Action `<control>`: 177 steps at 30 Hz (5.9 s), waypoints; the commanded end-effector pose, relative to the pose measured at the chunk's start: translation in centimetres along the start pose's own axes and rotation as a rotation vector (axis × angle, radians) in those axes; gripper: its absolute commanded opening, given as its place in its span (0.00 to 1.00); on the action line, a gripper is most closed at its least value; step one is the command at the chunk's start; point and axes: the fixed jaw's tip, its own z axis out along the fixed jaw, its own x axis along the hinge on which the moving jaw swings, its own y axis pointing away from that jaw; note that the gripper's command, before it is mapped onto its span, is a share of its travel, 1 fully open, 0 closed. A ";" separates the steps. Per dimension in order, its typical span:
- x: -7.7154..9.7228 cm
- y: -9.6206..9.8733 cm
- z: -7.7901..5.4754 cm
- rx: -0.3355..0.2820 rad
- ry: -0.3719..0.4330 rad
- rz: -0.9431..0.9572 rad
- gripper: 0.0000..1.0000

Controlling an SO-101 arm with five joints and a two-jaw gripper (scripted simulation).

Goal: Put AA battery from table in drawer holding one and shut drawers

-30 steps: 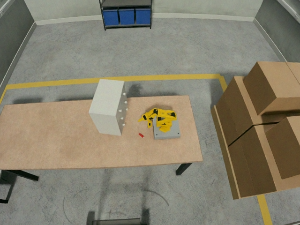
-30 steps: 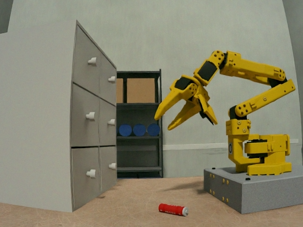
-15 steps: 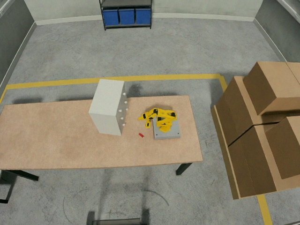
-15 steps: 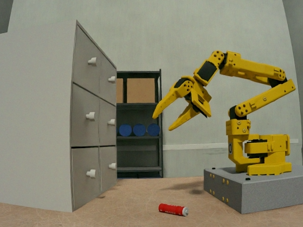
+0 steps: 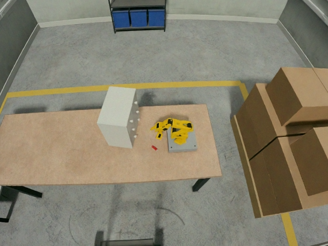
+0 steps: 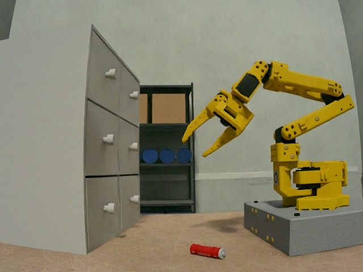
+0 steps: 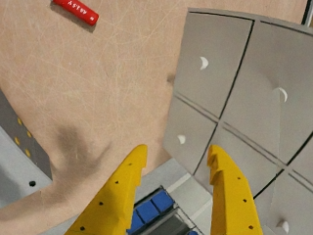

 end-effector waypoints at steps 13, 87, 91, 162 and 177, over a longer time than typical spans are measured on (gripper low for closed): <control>0.1 -0.4 -0.2 0.023 0.008 0.353 0.21; 0.2 -1.1 -0.2 0.045 0.012 1.621 0.21; 0.2 -1.1 -0.2 0.045 0.012 1.621 0.21; 12.3 -8.6 -1.7 0.683 0.223 1.050 0.21; 12.6 -9.2 3.4 0.668 0.178 1.021 0.21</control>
